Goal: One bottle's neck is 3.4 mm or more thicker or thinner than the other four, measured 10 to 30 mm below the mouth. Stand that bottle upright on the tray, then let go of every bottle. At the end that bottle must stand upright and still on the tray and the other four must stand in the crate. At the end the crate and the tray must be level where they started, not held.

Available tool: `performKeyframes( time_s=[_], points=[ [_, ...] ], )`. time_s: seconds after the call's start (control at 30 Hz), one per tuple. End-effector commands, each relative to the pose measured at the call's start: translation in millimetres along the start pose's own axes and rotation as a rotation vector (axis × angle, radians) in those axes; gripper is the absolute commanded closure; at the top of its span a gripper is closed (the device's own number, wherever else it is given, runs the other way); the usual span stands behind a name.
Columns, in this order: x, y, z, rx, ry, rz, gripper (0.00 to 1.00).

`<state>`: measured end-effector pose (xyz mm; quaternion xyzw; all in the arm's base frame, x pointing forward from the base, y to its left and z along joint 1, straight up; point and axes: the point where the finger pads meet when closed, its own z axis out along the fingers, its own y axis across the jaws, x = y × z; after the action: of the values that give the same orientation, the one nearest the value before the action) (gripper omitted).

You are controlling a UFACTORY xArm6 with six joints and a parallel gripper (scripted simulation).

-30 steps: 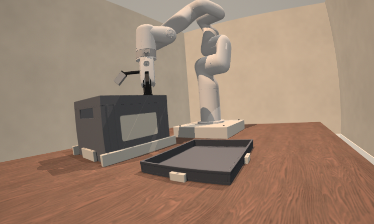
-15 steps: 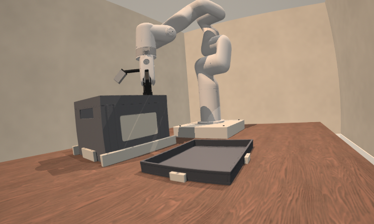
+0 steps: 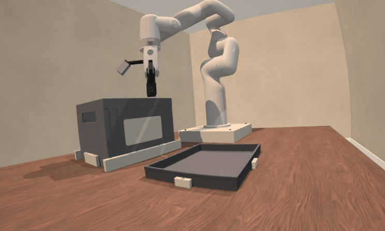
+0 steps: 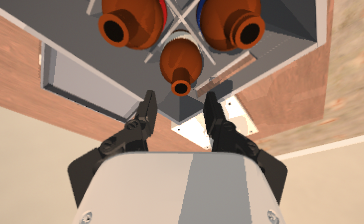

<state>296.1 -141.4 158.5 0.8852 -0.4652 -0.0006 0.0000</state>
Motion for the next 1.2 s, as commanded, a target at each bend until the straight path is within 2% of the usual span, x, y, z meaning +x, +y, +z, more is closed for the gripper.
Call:
performKeyframes(
  time_s=[0.0,0.33,0.7,0.73,1.17],
  points=[
    [0.4,-0.2,-7.9,0.001,0.001,0.0,0.35],
    [0.3,-0.2,-34.3,0.001,0.001,0.0,0.35],
    [0.3,-0.2,-39.5,0.001,0.001,0.0,0.35],
    [0.3,-0.2,-39.5,0.001,0.001,0.0,1.0],
    [0.3,-0.2,-39.5,0.001,0.001,0.0,1.0]
  ],
)
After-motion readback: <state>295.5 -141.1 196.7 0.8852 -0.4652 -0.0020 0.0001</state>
